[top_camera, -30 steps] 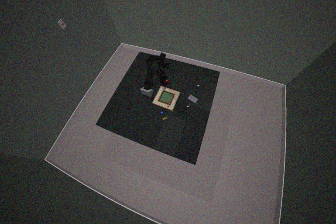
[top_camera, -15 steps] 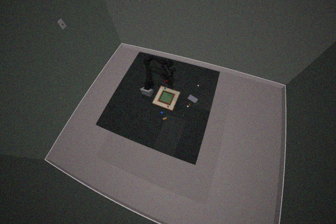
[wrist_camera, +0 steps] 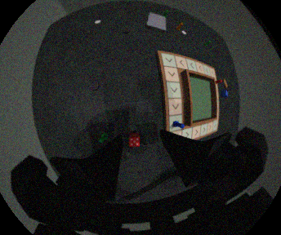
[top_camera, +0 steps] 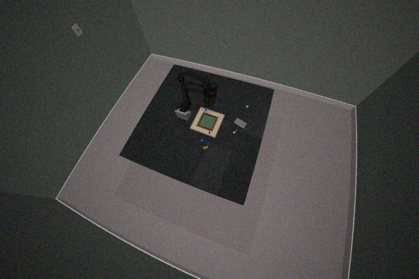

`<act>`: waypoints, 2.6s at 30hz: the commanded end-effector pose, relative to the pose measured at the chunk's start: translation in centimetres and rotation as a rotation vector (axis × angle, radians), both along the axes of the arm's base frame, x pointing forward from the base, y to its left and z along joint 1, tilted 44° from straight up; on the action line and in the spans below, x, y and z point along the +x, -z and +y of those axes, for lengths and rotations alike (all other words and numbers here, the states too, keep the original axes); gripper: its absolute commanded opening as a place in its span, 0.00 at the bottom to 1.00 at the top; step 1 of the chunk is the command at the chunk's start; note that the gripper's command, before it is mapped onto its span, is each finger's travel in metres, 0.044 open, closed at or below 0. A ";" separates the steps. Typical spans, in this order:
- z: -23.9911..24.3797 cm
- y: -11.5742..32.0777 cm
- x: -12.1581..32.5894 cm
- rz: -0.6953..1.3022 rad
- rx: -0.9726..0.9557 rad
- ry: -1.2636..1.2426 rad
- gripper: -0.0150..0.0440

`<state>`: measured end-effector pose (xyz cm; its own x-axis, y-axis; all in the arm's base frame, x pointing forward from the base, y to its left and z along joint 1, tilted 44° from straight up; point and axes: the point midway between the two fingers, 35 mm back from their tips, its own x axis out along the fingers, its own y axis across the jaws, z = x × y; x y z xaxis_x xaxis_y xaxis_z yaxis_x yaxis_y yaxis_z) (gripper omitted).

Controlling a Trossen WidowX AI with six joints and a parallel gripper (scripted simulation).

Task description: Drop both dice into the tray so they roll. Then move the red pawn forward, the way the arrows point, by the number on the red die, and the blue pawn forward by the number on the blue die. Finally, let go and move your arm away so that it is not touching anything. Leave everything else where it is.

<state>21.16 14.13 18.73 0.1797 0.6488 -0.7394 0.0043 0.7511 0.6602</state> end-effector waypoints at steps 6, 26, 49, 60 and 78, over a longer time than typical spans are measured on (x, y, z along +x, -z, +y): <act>2.4 0.7 -3.4 0.214 0.070 -0.017 0.72; 4.4 3.2 -3.0 0.214 0.070 -0.017 0.72; 5.8 4.6 -3.1 0.214 0.073 -0.017 0.42; 4.1 3.0 -2.6 0.212 0.059 -0.018 0.25; -2.1 -4.2 -3.9 0.216 0.064 -0.017 0.25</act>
